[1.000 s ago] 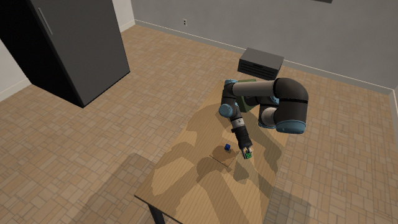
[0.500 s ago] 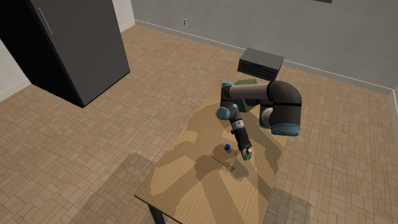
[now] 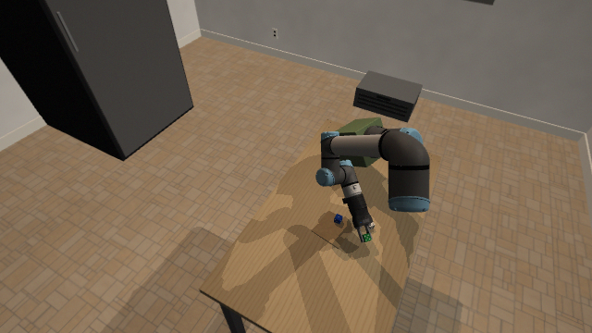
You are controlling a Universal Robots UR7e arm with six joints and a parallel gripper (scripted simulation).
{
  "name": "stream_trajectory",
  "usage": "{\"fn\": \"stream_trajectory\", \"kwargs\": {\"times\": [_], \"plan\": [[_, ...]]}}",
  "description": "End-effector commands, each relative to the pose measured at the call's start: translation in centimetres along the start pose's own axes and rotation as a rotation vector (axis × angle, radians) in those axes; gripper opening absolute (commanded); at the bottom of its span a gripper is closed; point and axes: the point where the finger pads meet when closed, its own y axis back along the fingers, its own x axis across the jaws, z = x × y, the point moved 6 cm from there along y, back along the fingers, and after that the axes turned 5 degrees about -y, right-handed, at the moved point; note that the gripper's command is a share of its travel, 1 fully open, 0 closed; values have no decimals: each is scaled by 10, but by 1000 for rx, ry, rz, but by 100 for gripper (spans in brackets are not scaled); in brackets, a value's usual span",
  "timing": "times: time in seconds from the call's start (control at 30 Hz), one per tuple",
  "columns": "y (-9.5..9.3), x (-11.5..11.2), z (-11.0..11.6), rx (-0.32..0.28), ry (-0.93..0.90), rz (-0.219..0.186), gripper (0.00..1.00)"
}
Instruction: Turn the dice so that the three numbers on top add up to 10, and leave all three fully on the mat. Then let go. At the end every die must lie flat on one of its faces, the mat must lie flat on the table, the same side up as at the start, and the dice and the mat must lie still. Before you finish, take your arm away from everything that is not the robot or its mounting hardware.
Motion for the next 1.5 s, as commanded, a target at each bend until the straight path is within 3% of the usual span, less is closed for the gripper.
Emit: {"fn": "stream_trajectory", "kwargs": {"times": [0.0, 0.37, 1.47], "plan": [[-6, -2, -7, -13, 3, -3, 57], [-12, -3, -17, -13, 3, -3, 57], [-12, -3, -17, -13, 3, -3, 57]]}}
